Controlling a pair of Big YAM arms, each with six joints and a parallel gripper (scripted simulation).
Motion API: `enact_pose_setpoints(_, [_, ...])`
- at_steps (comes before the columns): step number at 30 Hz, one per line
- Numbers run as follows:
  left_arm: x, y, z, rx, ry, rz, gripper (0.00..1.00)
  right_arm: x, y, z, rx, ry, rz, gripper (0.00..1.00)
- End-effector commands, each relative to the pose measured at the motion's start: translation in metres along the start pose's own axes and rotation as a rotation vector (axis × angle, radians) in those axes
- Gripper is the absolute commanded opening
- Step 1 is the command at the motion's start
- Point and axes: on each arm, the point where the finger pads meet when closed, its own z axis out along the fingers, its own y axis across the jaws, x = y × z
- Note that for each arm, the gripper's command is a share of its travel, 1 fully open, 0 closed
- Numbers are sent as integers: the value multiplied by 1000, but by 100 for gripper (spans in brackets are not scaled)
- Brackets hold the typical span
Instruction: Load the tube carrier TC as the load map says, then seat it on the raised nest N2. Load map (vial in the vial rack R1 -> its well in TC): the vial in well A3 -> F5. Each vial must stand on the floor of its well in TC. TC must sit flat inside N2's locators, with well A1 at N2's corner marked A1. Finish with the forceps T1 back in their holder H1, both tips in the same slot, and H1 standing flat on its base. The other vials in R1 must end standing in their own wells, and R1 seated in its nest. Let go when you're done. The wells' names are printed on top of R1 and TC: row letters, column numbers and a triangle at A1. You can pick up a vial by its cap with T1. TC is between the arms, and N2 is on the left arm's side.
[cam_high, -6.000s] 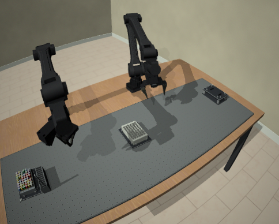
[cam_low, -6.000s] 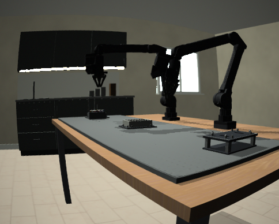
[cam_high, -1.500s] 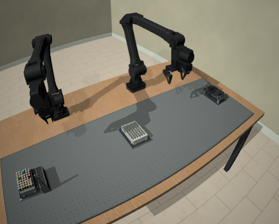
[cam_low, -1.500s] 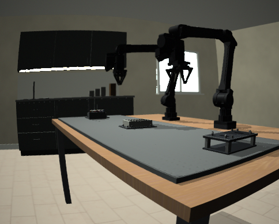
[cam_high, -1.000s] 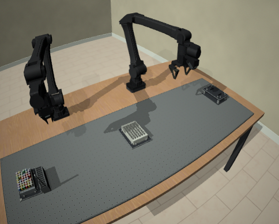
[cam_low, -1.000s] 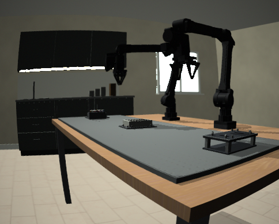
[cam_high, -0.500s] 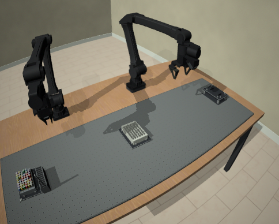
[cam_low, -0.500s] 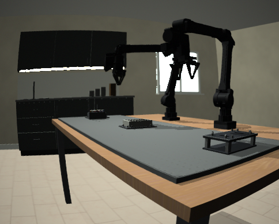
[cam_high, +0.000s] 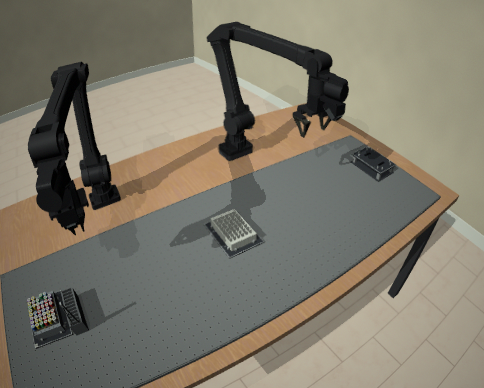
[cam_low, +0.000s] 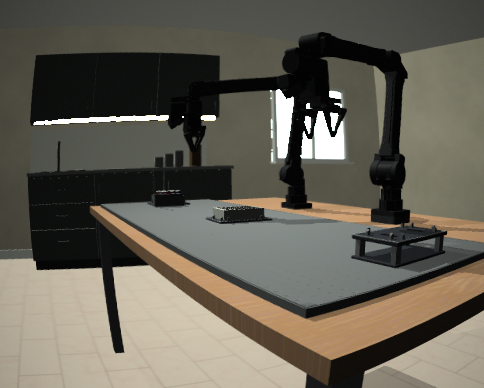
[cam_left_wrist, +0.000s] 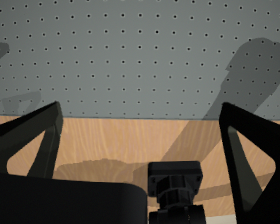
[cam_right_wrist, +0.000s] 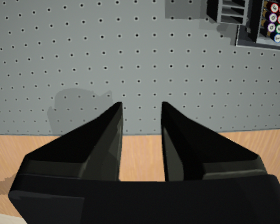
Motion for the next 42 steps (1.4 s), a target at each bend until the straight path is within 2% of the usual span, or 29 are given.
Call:
enact_pose_setpoints(1, [-8, 0, -14, -6, -31, 15, 100, -33, -20, -13, 14, -54, -5, 24])
enact_pose_setpoints(42, [-8, 0, -14, -6, -31, 15, 100, -132, -110, 26, 9, -28, -5, 24])
